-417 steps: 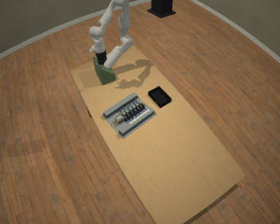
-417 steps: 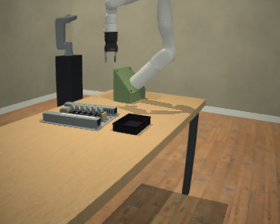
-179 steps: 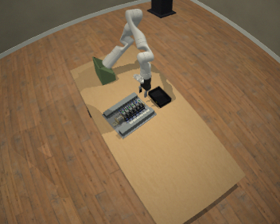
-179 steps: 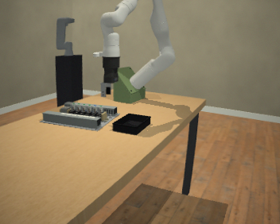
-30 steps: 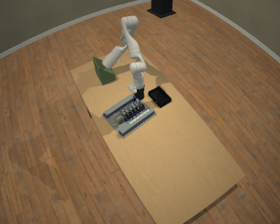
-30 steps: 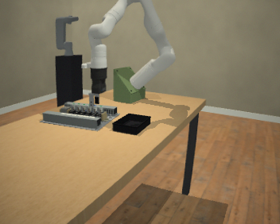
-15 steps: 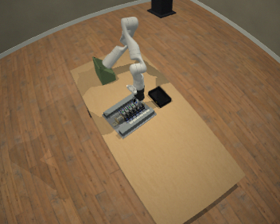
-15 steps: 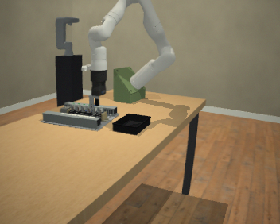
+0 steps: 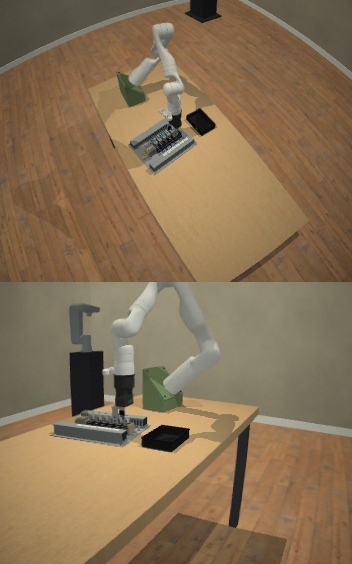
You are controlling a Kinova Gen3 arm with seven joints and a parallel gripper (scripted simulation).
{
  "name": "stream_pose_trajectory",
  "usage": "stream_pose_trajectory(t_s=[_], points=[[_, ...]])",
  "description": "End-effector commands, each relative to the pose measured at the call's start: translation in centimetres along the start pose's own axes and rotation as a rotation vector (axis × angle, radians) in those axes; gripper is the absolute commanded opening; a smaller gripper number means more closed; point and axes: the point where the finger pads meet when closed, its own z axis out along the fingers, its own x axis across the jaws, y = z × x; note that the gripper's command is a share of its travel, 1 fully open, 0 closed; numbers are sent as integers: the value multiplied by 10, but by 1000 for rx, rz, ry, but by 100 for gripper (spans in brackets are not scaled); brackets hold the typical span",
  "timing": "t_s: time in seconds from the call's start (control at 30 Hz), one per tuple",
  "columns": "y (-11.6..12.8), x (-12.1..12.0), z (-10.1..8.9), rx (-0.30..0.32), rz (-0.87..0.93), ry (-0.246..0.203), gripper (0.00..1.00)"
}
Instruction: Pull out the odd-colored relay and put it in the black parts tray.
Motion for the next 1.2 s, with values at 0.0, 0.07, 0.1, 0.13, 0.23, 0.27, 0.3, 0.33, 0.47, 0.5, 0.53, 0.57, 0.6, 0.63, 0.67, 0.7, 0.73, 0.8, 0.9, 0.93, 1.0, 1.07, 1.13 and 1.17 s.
stream_pose_trajectory(t_s=[0.0,0.07,0.1,0.13,0.23,0.27,0.3,0.33,0.47,0.5,0.53,0.57,0.6,0.63,0.67,0.7,0.73,0.8,0.9,0.93,1.0,1.07,1.13,1.17], points=[[0,-1,2,1,0,-2,98],[0,-1,3,1,0,-2,98],[0,-1,4,1,0,-2,98],[0,-1,4,1,0,-2,98],[0,-1,4,1,0,-2,98],[0,-1,5,1,0,-2,98],[0,-1,5,1,0,-2,98],[0,-1,5,1,0,-2,98],[0,-1,5,1,0,-2,98],[0,-1,5,1,0,-2,98],[0,-1,5,1,0,-2,98],[0,-1,5,1,0,-2,98],[0,-1,5,1,0,-2,98],[0,-1,5,1,0,-2,98],[0,-1,5,1,0,-2,98],[0,-1,5,1,0,-2,98],[0,-1,5,1,0,-2,98],[0,-1,5,1,0,-2,98],[0,-1,5,1,0,-2,98],[0,-1,5,1,0,-2,98],[0,-1,5,1,0,-2,98],[0,-1,5,1,0,-2,98],[0,-1,5,1,0,-2,98],[0,-1,5,1,0,-2,98]])
